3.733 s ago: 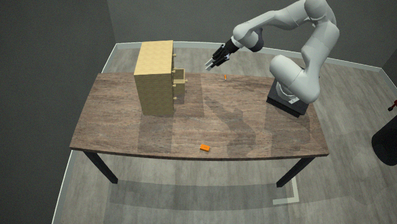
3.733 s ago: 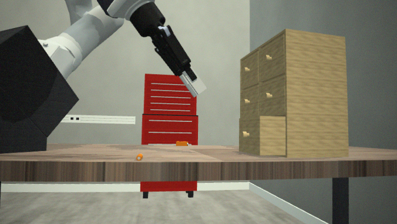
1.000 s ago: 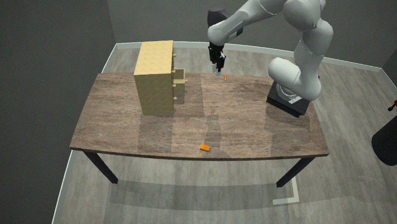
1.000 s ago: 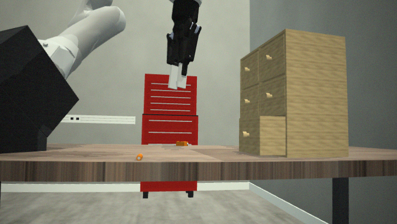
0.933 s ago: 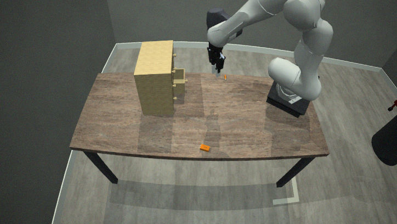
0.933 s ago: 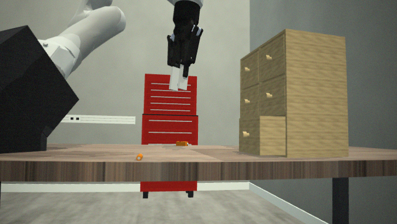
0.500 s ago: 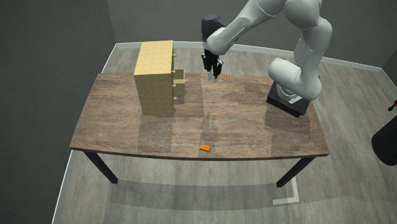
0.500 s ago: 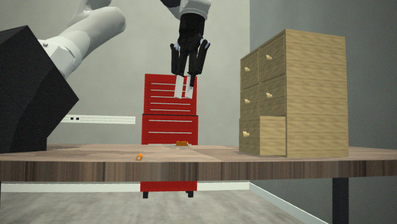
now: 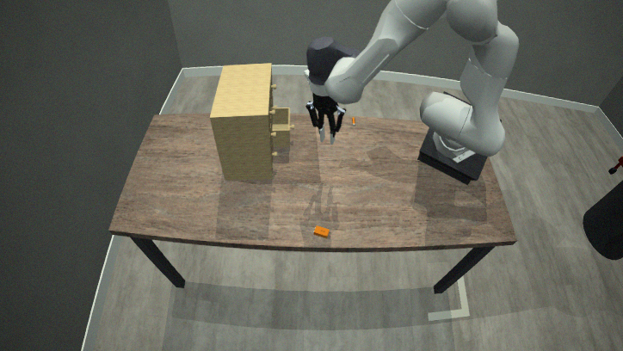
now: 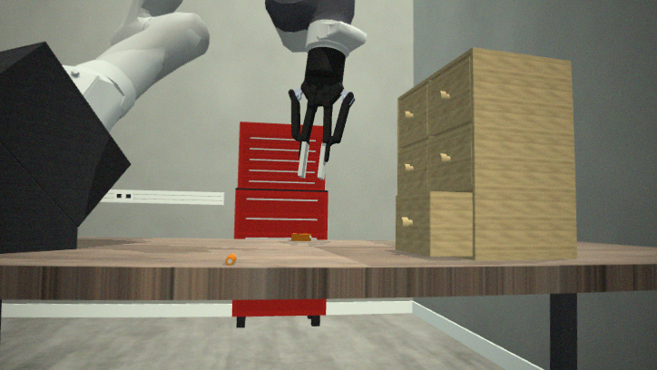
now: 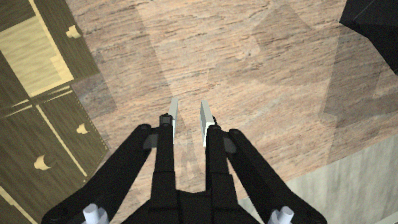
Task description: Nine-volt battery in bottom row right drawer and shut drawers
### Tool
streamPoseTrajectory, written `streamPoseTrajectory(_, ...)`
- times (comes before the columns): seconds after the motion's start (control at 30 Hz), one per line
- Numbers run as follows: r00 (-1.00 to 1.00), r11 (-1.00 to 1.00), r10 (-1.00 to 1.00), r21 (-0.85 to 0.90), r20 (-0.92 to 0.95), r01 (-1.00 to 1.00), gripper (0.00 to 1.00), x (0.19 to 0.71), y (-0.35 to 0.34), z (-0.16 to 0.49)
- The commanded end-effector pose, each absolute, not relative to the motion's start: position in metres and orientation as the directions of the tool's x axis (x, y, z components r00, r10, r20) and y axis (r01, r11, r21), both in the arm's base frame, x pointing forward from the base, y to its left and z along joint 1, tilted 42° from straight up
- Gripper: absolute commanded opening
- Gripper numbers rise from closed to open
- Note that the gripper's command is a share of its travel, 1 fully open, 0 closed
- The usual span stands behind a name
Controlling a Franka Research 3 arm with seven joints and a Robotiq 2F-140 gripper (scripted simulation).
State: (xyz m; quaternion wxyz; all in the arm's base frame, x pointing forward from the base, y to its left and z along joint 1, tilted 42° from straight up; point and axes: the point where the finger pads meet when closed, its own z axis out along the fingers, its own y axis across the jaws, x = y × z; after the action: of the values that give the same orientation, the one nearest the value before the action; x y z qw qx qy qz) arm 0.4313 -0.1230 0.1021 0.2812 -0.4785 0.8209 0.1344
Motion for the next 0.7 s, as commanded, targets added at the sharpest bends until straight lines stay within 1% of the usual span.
streamPoseTrajectory(0.0, -0.254, 0.4, -0.782, -0.146, -0.569, -0.905, 0.28, 0.442, -0.11, 0.108)
streamPoseTrajectory(0.23, -0.07, 0.239, -0.849, -0.262, -0.523, -0.935, 0.28, 0.457, -0.079, 0.123)
streamPoseTrajectory(0.3, -0.07, 0.239, -0.849, -0.262, -0.523, -0.935, 0.28, 0.457, -0.079, 0.123)
streamPoseTrajectory(0.37, -0.017, 0.191, -0.862, -0.294, -0.507, -0.937, 0.28, 0.46, -0.069, 0.128)
streamPoseTrajectory(0.67, 0.219, -0.028, -0.885, -0.424, -0.411, -0.905, 0.28, 0.474, -0.027, 0.149)
